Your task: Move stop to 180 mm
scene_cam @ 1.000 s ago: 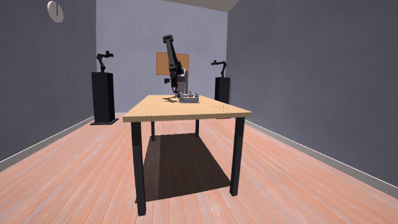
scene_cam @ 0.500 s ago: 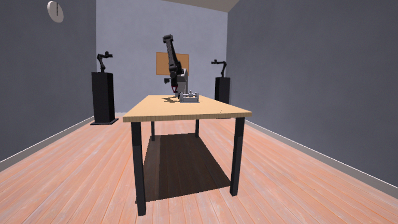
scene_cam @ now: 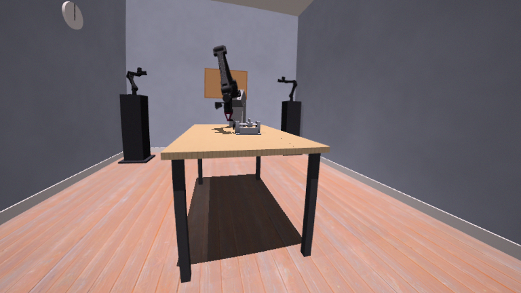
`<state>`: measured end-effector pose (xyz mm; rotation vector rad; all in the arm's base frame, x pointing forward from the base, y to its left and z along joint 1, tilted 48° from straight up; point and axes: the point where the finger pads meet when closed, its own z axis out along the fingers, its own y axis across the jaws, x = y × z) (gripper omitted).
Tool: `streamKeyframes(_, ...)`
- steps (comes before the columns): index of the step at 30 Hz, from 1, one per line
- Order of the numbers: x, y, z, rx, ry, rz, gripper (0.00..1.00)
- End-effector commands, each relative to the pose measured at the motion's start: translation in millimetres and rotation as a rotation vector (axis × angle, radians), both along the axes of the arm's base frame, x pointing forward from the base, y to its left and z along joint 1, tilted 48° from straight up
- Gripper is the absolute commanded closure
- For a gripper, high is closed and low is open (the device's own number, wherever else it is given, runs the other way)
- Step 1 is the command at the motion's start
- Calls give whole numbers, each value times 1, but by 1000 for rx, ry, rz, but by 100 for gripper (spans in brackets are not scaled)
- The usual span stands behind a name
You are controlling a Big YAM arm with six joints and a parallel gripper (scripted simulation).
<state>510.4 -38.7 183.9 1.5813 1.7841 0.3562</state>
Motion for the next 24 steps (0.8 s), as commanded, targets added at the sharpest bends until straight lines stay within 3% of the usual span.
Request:
streamKeyframes(1, 21, 17, 64, 4, -136, 28, 94)
streamKeyframes(9, 24, 18, 65, 5, -137, 28, 94)
streamKeyframes(13, 33, 19, 46, 6, -98, 30, 94)
streamKeyframes(16, 34, 19, 47, 6, -99, 31, 94)
streamKeyframes(17, 31, 19, 66, 7, -137, 31, 94)
streamKeyframes(22, 32, 19, 67, 6, -137, 31, 94)
streamKeyframes(24, 39, 19, 45, 4, -96, 32, 94)
